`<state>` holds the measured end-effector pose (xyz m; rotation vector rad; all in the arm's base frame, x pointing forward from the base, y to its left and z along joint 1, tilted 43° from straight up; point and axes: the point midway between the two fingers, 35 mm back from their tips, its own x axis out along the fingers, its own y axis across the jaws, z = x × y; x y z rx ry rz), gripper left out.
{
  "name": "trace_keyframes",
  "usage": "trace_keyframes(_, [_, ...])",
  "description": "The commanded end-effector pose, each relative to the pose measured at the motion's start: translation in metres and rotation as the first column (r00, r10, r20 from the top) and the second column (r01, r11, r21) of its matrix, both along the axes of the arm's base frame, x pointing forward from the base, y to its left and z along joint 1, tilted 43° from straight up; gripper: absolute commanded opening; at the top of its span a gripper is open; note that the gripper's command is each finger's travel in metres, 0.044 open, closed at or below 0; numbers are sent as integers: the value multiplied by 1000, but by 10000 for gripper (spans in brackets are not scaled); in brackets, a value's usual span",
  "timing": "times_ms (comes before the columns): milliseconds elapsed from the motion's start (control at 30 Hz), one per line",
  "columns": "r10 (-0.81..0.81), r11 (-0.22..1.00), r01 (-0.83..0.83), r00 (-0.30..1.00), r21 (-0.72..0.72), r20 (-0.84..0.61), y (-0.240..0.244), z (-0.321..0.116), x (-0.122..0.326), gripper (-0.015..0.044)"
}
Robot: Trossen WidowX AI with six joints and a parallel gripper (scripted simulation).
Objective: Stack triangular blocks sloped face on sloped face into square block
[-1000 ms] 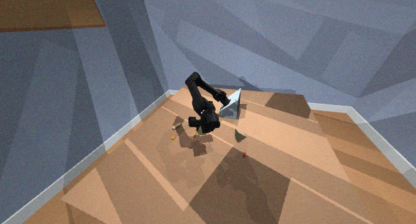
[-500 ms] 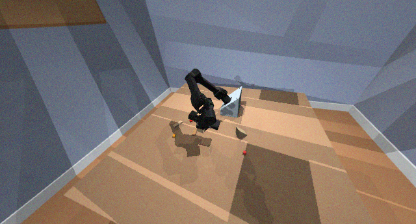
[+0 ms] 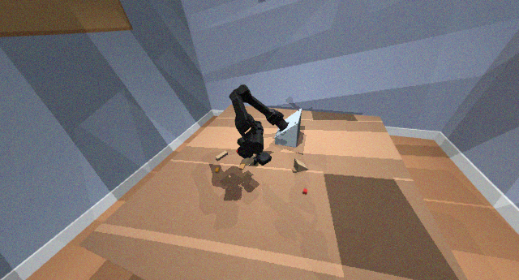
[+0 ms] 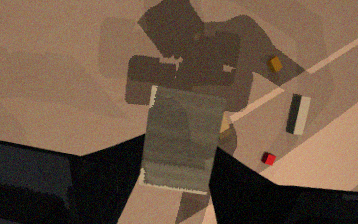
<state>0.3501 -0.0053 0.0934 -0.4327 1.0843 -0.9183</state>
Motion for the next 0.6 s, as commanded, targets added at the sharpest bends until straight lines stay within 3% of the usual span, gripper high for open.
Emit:
trace_keyframes(0, [-63,997,58,993,49,104,1,3,0,0])
trace_keyframes(333, [-249,962,191,906,195,341,2,6,3,0])
trace_keyframes(567, [-262,958,199,897,206,355,2,6,3,0])
